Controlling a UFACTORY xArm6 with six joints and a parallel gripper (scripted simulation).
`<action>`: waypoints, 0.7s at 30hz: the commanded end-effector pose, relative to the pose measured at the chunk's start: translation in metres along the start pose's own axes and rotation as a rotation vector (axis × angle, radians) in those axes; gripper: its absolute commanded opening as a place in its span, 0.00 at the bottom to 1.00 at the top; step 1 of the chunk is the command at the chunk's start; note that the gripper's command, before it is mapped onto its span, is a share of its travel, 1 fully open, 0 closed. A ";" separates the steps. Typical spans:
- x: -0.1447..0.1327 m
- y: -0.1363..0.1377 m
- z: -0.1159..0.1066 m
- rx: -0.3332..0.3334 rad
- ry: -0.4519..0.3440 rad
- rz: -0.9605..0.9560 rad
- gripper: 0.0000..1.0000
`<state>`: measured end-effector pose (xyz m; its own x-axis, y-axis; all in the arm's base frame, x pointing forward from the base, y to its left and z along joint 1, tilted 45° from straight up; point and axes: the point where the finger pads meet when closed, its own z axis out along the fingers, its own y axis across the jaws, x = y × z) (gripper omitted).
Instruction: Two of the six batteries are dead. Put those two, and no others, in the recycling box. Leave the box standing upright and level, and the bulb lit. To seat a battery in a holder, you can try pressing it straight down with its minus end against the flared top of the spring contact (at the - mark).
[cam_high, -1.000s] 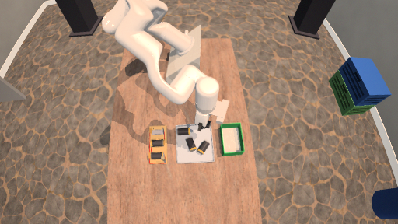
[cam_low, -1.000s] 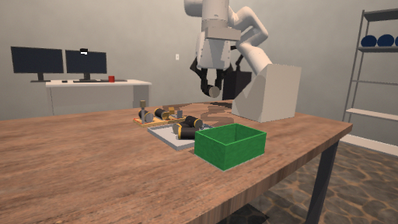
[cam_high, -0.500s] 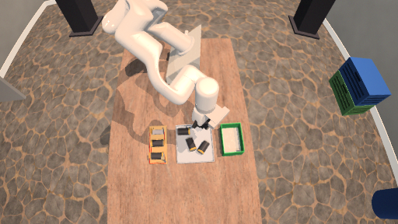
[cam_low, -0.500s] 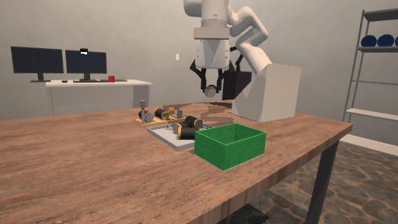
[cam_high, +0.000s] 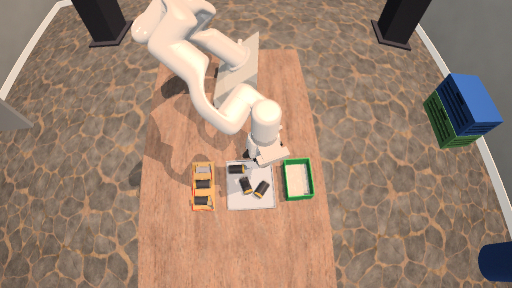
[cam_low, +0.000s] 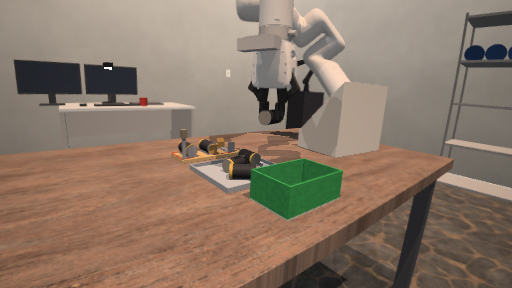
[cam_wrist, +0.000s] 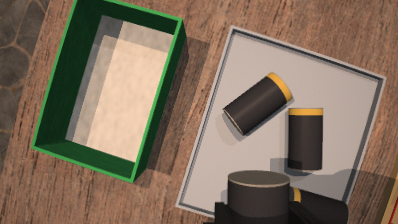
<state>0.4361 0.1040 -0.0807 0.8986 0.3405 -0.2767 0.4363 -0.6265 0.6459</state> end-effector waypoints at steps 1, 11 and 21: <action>0.001 0.000 -0.002 -0.008 0.013 0.127 0.28; 0.001 0.000 -0.002 -0.005 0.014 0.487 0.28; 0.001 0.000 -0.002 -0.003 0.015 0.773 0.28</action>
<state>0.4362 0.1040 -0.0806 0.9834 -0.0921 0.1566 -0.1753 -0.7068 0.6853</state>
